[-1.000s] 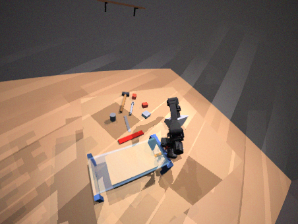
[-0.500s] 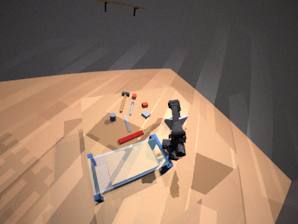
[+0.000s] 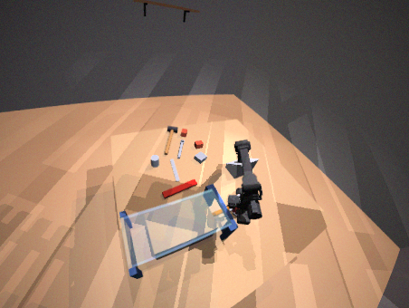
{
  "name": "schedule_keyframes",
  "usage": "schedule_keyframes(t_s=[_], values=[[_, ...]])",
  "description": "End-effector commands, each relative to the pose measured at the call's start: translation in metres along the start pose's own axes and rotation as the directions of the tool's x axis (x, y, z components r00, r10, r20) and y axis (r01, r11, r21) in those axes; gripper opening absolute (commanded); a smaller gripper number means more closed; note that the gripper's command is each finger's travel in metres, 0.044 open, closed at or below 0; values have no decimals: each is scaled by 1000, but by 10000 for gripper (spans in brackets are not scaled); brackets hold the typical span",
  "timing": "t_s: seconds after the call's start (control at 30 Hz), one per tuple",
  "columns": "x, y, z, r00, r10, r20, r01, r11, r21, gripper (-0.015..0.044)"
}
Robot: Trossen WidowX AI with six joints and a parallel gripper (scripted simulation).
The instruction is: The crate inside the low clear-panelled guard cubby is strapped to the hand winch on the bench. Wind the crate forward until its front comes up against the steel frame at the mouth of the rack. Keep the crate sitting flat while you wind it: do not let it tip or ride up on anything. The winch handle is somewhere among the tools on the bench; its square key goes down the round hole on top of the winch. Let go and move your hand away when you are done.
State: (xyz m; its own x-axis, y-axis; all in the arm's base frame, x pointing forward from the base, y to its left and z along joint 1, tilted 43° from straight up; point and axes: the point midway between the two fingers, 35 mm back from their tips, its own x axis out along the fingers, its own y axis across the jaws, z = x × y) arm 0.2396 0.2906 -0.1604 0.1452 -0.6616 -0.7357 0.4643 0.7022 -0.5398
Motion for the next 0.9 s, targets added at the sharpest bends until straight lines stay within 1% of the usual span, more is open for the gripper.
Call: schedule_keyframes(t_s=[0.0, 0.87], values=[[-3, 6, -16, 1000, 14, -17, -14, 1000, -3, 0], [-5, 11, -50, 1000, 16, -19, -16, 1000, -4, 0]])
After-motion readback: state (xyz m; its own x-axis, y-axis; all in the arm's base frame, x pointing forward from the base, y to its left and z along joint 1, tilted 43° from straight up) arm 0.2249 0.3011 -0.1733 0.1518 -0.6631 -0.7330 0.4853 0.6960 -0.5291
